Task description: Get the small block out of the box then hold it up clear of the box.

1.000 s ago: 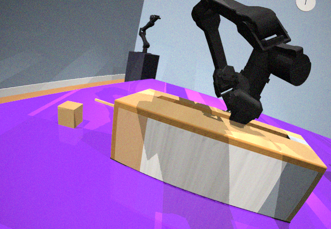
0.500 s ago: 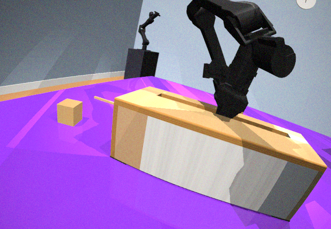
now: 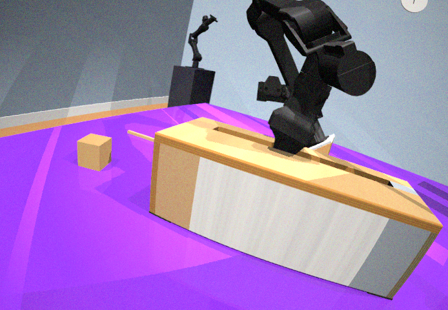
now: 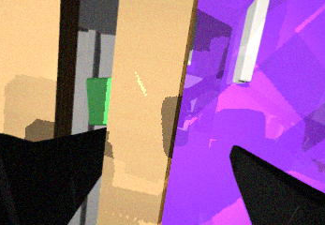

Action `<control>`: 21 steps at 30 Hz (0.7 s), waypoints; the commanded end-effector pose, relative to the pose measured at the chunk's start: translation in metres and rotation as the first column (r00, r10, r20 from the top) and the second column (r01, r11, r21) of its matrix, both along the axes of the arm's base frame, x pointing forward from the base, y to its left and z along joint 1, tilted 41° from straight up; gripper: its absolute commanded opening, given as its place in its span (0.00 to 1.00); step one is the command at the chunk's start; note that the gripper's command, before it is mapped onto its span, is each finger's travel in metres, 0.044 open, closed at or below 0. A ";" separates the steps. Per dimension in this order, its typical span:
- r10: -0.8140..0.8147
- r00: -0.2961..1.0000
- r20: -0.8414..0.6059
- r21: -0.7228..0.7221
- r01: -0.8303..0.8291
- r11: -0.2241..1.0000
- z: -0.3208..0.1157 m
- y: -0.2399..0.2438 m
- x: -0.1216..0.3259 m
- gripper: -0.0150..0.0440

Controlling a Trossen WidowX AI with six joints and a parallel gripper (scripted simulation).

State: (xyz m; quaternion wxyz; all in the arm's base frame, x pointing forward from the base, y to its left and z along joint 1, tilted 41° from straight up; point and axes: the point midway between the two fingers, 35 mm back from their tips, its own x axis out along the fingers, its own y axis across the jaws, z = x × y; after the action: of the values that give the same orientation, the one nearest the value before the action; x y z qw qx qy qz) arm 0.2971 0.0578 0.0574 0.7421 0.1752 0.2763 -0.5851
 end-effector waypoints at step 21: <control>0.003 1.000 0.000 -0.006 -0.003 1.000 0.030 -0.034 0.011 0.93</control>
State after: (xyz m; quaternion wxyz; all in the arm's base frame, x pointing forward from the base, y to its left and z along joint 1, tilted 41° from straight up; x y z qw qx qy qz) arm 0.3062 0.0283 0.0834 0.7424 0.1729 0.2764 -0.5853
